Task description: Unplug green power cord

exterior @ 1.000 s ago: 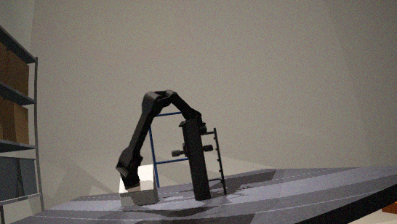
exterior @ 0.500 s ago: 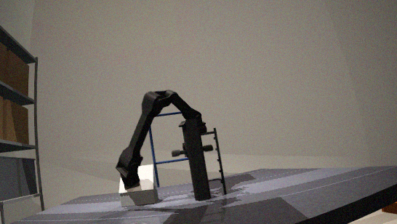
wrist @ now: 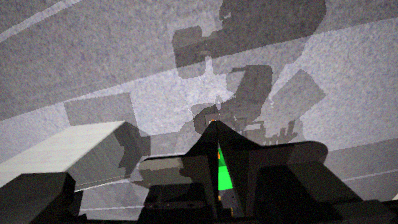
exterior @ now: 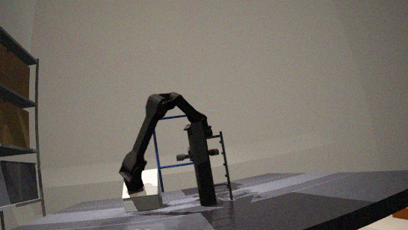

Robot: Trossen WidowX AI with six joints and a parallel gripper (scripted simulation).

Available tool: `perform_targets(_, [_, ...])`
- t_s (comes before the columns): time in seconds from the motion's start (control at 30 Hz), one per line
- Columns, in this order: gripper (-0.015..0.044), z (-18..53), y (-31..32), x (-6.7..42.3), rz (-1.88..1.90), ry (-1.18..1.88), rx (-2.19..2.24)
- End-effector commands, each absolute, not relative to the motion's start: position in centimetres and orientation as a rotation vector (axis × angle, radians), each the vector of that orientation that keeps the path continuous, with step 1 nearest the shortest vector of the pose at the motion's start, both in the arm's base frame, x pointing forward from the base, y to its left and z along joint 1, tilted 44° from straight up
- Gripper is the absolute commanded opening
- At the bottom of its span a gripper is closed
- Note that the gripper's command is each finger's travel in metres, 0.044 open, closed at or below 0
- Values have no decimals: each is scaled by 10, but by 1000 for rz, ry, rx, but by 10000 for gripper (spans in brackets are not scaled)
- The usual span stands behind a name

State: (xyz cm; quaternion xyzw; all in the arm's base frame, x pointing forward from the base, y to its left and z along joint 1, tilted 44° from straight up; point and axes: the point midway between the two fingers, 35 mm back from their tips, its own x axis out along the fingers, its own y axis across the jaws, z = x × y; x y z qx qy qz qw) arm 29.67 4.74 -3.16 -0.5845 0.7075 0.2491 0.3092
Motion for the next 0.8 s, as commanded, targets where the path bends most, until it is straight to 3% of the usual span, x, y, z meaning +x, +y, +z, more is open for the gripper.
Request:
perform_targets(0.0, [0, -32, 48, 296, 659, 1871, -1540])
perform_targets(0.5, [0, -32, 47, 296, 659, 1871, -1540])
perform_targets(0.7, [157, -32, 47, 297, 658, 1870, -1545])
perform_targets(0.77, [160, -32, 47, 297, 658, 1870, -1545])
